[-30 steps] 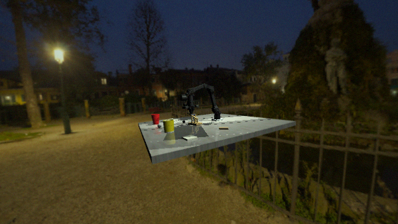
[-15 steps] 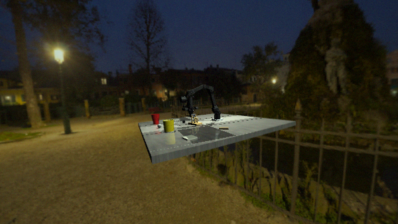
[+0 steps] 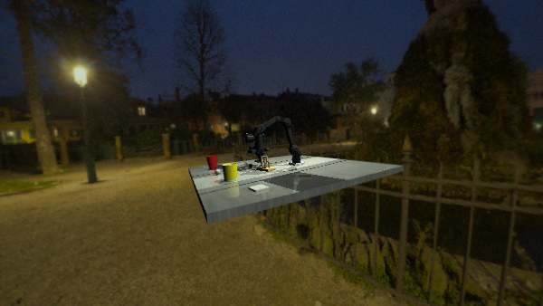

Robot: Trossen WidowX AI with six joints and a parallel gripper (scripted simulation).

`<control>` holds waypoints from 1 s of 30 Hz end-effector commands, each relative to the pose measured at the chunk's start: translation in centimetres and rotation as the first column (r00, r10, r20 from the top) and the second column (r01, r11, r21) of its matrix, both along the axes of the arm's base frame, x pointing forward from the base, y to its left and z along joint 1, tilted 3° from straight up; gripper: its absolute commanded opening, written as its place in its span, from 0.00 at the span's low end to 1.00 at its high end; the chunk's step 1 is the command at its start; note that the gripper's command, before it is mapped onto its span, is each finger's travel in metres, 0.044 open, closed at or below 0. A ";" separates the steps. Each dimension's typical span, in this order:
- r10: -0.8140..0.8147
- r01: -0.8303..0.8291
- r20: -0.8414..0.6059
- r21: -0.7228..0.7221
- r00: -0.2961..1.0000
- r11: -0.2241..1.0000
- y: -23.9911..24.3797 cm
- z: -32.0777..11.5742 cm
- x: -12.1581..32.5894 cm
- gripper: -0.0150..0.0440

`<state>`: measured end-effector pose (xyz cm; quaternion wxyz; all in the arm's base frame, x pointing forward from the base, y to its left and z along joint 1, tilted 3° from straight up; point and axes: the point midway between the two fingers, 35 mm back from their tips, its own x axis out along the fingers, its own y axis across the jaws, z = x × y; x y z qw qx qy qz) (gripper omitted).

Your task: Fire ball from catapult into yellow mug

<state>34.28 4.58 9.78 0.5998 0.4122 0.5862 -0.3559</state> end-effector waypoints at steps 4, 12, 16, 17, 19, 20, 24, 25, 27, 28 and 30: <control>0.002 -0.002 -0.014 -0.006 1.000 1.000 -0.2 -1.5 -0.1 0.25; -0.002 0.002 0.003 0.001 1.000 1.000 0.0 -1.2 0.2 0.25; -0.002 0.002 0.003 0.001 1.000 1.000 0.0 -1.2 0.2 0.25; -0.002 0.002 0.003 0.001 1.000 1.000 0.0 -1.2 0.2 0.25; -0.002 0.002 0.002 0.000 1.000 1.000 -0.2 -1.1 0.2 0.30; -0.001 0.001 0.000 -0.001 1.000 1.000 -0.5 -0.6 0.3 0.34; 0.001 -0.001 -0.012 -0.009 1.000 1.000 -3.0 2.7 0.6 0.52; 0.001 -0.002 -0.013 -0.009 1.000 1.000 -3.2 2.8 0.6 0.57; 0.001 -0.001 -0.020 -0.004 1.000 1.000 -2.1 1.3 0.3 0.65; 0.001 -0.001 -0.020 -0.004 1.000 1.000 -2.1 1.3 0.3 0.70; 0.001 -0.001 -0.019 -0.004 1.000 1.000 -2.1 1.5 0.3 0.79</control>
